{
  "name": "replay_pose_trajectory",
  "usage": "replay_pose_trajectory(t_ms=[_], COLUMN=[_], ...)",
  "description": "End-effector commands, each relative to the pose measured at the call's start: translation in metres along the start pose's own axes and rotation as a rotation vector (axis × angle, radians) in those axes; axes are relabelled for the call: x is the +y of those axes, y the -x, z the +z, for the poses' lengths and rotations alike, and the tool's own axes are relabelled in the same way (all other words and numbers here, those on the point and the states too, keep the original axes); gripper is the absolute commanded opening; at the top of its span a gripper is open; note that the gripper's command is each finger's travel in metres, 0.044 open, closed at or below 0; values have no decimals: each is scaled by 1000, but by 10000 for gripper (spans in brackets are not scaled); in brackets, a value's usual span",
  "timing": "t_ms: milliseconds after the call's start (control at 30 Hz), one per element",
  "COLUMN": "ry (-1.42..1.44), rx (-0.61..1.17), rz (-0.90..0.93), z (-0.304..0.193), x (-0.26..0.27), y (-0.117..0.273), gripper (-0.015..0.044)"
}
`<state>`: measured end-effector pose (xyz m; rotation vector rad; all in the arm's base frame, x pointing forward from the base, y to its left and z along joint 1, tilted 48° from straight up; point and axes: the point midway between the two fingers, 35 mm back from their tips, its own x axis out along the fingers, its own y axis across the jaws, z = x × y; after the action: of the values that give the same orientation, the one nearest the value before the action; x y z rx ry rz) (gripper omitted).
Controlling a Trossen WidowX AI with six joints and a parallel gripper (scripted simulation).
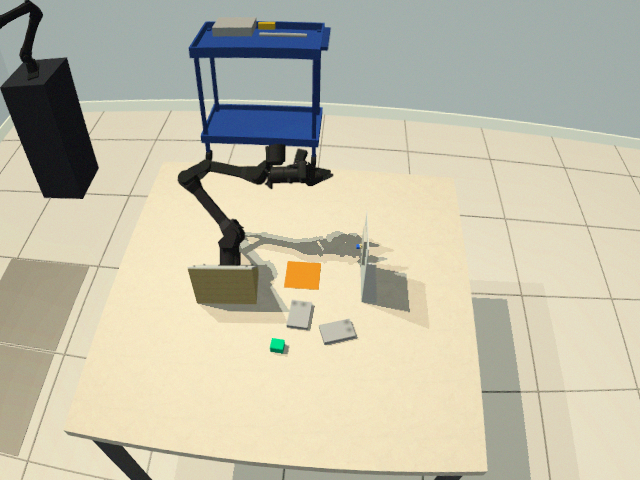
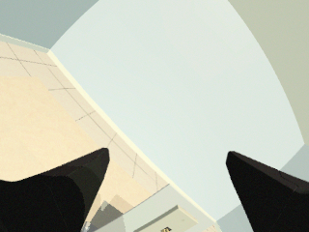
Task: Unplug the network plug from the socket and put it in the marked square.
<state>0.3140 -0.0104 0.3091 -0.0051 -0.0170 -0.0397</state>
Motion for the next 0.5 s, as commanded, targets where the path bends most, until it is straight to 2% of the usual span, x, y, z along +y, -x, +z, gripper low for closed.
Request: replay_pose_trajectory(t_ms=[0,267,467], ry=[3,141,254], rx=[1,46,85], rz=[0,-11,-12], z=[-1,-51,-93], x=[0,-6,-10], y=[-1,-19,-24], gripper=[374,164,156])
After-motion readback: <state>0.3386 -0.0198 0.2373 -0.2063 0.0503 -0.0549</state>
